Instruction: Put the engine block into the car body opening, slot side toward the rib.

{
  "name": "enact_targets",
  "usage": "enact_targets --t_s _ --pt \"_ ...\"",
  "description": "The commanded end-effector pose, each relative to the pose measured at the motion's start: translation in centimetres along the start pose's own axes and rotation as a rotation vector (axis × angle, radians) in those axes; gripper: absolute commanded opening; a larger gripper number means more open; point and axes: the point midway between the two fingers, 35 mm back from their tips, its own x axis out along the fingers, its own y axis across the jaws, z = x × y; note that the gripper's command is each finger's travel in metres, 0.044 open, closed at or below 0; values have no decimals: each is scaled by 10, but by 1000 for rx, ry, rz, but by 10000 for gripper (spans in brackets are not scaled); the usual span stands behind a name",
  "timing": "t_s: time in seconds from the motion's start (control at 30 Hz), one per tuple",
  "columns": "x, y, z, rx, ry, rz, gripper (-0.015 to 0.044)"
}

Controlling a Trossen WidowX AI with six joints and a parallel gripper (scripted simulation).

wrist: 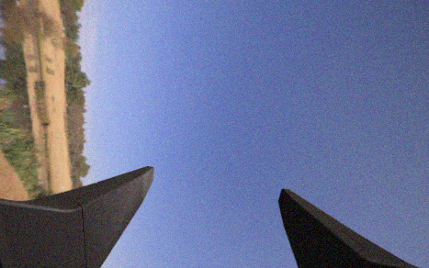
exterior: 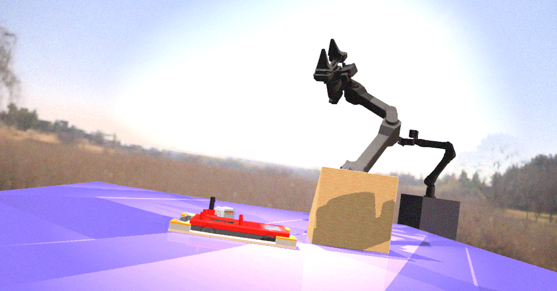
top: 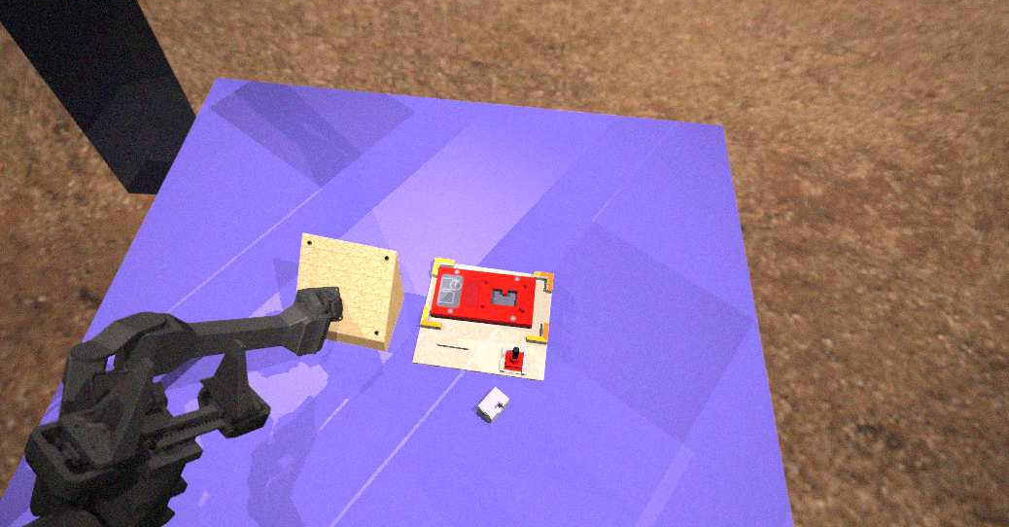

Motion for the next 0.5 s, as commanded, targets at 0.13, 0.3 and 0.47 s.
enact_targets --t_s 0.13,0.3,0.47 --pt "1 3 -4 57 5 -1 440" --pt "4 12 -19 183 37 6 440" --pt "6 24 -37 201 90 20 440"
